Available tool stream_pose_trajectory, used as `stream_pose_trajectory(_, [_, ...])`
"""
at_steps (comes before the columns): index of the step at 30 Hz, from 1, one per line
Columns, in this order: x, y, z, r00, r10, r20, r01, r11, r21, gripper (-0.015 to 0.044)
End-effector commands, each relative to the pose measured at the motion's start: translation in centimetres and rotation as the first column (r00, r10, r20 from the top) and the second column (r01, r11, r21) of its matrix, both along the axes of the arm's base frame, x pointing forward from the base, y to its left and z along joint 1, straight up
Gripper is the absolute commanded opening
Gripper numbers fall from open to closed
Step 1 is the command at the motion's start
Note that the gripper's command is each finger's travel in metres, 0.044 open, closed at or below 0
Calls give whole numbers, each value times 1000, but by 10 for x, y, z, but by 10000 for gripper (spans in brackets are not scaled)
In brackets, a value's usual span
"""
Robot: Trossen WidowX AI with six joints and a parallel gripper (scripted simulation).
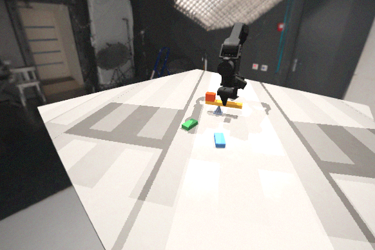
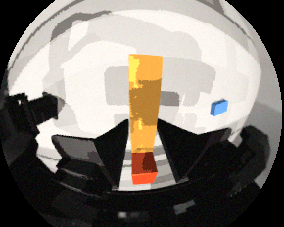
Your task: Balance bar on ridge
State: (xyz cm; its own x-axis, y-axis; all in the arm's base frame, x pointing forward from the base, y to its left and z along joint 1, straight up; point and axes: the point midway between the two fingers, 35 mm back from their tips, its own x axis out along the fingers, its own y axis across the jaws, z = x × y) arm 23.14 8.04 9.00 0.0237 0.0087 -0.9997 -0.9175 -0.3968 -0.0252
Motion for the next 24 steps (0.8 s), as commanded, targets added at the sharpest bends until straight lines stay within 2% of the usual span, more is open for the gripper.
stream_pose_trajectory(1, [0,0,0,1000,0,0,0,1000,0,185])
stream_pose_trajectory(2, [0,0,0,1000,0,0,0,1000,0,185])
stream_pose_trajectory(12, [0,0,0,1000,0,0,0,1000,0,440])
stream_pose_trajectory(16, [1,0,8,1000,0,0,0,1000,0,440])
stream_pose_trajectory(24, [-2,-1,98,1000,0,0,0,1000,0,440])
